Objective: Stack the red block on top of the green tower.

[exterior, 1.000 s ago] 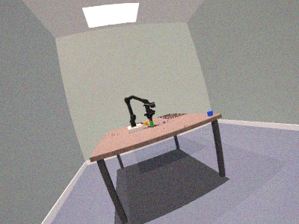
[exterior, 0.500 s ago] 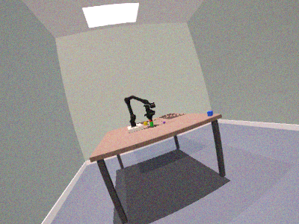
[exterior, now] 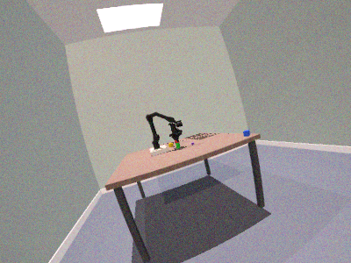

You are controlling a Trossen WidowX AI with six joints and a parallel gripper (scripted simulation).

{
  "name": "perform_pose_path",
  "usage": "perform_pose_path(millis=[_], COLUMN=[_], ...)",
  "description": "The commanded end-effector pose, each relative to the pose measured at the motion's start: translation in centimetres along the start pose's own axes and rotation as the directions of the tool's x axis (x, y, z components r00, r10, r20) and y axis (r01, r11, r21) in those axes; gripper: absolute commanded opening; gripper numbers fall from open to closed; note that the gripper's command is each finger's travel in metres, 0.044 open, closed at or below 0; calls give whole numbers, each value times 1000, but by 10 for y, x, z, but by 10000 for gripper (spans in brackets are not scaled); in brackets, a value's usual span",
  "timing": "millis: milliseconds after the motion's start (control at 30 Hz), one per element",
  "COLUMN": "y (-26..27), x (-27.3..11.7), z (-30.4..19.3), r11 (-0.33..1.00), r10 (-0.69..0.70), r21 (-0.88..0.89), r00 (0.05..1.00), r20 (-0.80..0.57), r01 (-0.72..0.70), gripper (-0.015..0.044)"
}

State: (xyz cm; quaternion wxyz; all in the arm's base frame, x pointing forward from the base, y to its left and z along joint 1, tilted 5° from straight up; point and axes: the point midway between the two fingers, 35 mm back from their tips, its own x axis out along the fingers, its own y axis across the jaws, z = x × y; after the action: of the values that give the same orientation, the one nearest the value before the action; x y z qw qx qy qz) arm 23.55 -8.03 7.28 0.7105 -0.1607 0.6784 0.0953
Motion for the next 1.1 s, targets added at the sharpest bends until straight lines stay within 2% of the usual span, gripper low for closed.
perform_pose_path(millis=[0, 33, 600, 1067], y=[0, 0, 0, 0], x=[-2, -4, 0, 0], z=[1, 1, 0, 0], r11=[1000, 1000, 1000, 1000], r10=[3, 3, 0, 0], r21=[-4, -4, 0, 0], r00=[1000, 1000, 1000, 1000], r20=[4, 4, 0, 0], r01=[-3, -3, 0, 0], gripper=[0, 0, 440, 440])
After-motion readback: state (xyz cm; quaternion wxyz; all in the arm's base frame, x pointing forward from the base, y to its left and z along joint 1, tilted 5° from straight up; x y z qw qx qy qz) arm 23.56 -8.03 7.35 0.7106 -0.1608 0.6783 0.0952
